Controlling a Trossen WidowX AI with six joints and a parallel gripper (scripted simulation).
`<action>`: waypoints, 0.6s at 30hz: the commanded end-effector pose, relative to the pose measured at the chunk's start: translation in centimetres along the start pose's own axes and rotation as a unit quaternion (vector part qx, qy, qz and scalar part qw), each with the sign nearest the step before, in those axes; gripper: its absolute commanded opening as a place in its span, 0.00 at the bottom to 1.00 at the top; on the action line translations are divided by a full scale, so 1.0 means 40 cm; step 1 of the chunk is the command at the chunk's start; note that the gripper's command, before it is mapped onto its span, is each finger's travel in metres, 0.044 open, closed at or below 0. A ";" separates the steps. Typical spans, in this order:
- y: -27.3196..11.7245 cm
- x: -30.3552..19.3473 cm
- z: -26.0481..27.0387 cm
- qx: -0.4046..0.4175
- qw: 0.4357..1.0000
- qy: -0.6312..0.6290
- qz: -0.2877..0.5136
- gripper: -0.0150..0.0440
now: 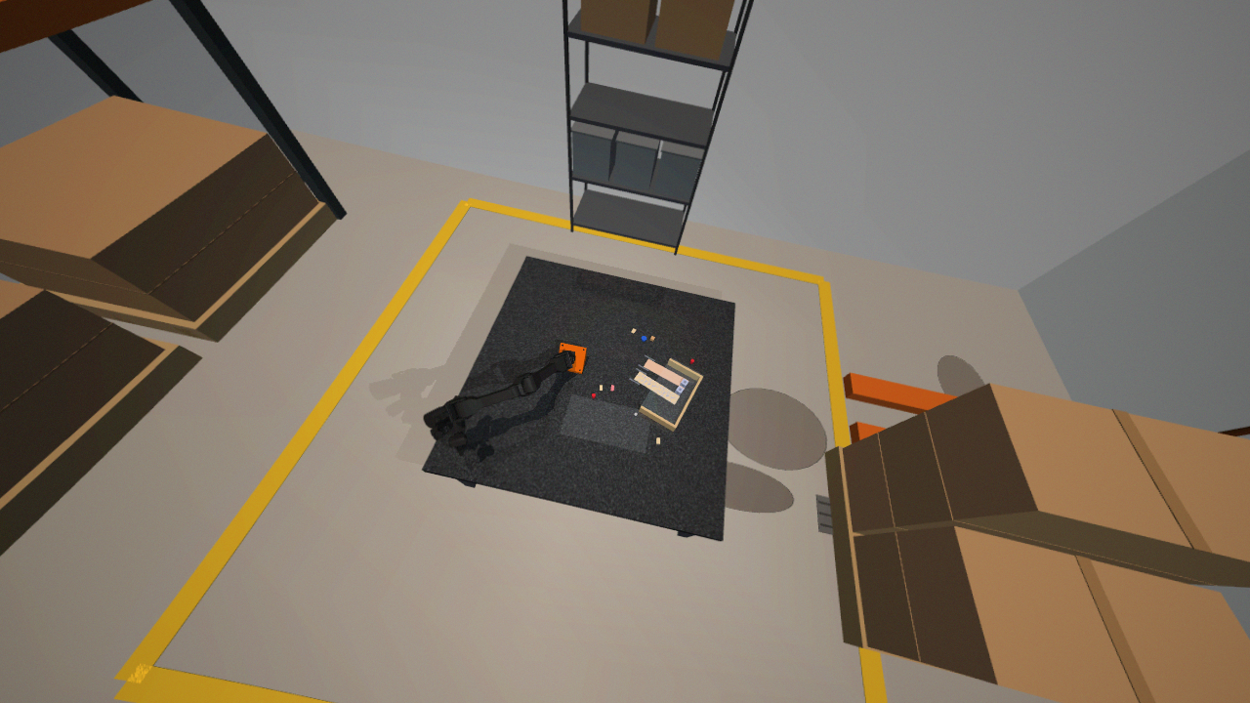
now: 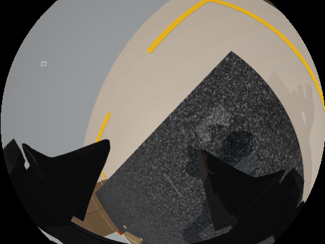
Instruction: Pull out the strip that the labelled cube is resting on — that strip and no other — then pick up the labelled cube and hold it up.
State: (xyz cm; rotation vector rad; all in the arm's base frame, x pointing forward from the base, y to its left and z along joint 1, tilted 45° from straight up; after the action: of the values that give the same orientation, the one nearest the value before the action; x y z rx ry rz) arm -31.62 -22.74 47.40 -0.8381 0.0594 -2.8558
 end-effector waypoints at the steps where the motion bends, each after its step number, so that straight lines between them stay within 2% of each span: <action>1: 0.007 -0.003 0.002 0.000 1.000 -0.002 0.002 0.93; 11: 0.331 -0.228 0.145 0.040 0.989 -0.105 0.101 0.93; 18: 0.478 -0.464 0.282 0.086 0.966 -0.180 0.161 0.93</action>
State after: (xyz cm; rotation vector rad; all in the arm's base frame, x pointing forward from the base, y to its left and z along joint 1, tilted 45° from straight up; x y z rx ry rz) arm -11.06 -37.79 45.42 -1.1200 -0.0492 -2.3989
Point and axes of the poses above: the point midway between the two fingers, 35 mm back from their tips, its own y axis out along the fingers, its own z axis across the jaws, x = y × z, the point moved 5 cm from there along -y, back along the fingers, and after that the axes turned 2 degrees about -y, right-handed, at the moved point
